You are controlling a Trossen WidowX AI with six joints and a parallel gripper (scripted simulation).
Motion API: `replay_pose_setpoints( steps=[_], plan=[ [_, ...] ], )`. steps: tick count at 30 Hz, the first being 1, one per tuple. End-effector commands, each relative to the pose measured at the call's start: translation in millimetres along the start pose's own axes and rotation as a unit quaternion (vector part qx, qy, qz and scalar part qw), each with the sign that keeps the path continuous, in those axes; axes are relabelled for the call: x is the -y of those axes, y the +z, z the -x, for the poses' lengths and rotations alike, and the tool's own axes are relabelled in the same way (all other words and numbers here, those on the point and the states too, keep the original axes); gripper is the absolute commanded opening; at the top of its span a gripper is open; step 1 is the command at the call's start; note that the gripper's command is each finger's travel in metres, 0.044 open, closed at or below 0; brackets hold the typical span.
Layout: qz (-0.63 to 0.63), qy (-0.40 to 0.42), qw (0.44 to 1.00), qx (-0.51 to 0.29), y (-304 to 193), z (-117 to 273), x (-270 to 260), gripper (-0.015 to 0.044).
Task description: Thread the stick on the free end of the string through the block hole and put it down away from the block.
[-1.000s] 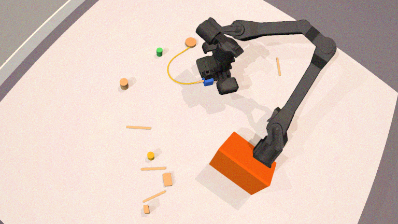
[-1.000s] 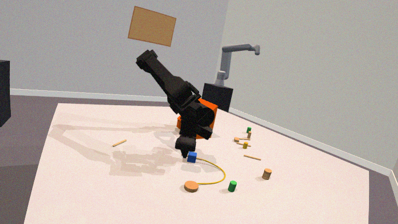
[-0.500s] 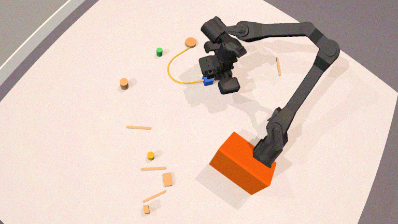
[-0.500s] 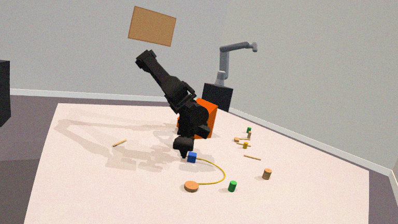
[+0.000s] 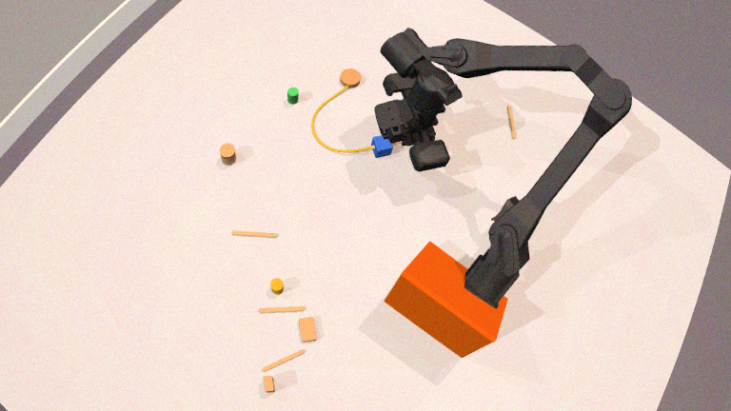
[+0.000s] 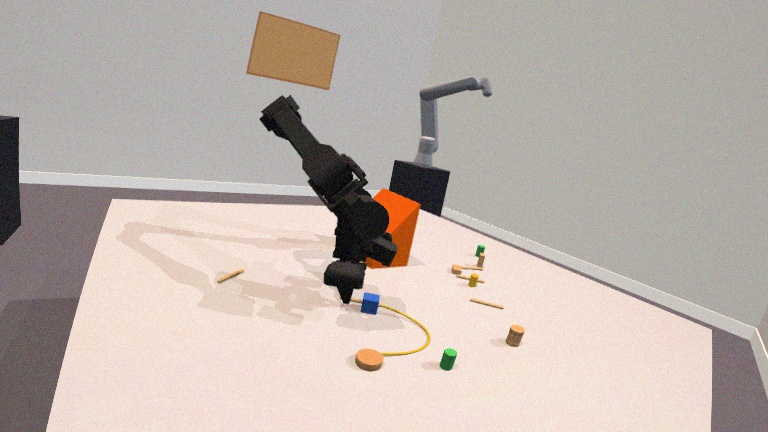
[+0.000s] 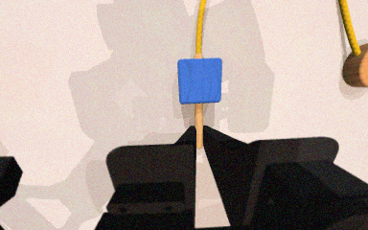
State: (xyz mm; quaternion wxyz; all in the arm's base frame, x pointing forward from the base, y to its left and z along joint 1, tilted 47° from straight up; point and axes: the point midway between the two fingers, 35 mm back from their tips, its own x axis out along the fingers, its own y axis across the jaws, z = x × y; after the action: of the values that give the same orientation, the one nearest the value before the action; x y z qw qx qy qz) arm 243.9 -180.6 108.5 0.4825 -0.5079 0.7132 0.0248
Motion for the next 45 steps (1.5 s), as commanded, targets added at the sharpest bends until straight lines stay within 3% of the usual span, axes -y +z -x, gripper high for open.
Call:
replay_pose_setpoints(
  steps=[1, 45],
  plan=[
    [0.002, 0.001, 1.0, 0.002, -5.9, -0.7, -2.0, 0.0],
    [-0.01, -0.011, 1.0, -0.001, -67.0, 5.3, -2.5, 0.0]
  ],
)
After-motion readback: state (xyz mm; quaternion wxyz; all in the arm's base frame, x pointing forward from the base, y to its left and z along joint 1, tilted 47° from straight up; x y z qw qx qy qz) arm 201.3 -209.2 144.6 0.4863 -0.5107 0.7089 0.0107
